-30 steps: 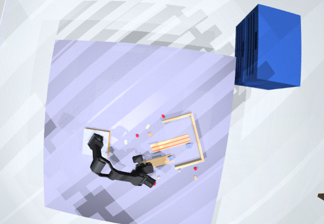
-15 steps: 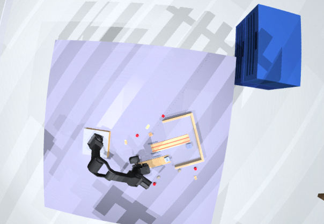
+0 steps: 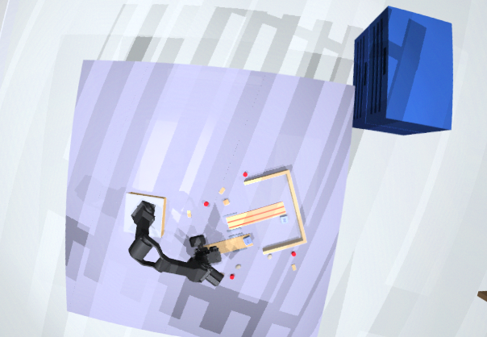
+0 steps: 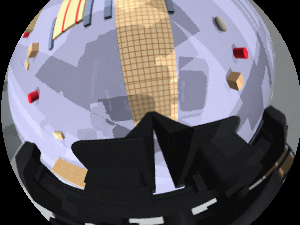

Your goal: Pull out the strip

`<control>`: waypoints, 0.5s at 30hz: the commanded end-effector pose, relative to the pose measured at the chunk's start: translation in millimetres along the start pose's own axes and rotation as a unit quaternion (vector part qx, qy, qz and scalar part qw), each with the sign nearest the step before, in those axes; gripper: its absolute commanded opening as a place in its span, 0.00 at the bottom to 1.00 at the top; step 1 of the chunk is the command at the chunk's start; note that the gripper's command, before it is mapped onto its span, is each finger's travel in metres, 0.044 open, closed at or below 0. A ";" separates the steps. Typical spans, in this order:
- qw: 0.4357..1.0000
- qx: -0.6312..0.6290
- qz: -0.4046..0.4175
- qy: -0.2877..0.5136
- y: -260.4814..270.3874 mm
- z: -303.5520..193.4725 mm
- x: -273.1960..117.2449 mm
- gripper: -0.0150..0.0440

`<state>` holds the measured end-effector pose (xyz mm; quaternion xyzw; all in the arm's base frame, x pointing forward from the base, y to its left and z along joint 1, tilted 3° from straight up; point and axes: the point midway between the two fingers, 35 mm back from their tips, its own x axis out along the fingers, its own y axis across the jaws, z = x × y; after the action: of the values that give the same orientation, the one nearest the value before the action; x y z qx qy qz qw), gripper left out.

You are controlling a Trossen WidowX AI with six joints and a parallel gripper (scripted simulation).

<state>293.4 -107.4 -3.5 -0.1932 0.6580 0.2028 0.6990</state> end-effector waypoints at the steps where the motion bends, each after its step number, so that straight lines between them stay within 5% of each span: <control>1: 1.000 -0.001 -0.002 0.000 -4.4 4.0 -33.0 0.25; 6: 1.000 -0.001 -0.002 0.001 -4.3 3.9 -35.4 0.25; 15: 0.997 -0.082 -0.001 -0.001 -1.2 43.6 -37.3 0.65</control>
<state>317.2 -93.3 33.2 -0.2402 0.6421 0.2494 0.6840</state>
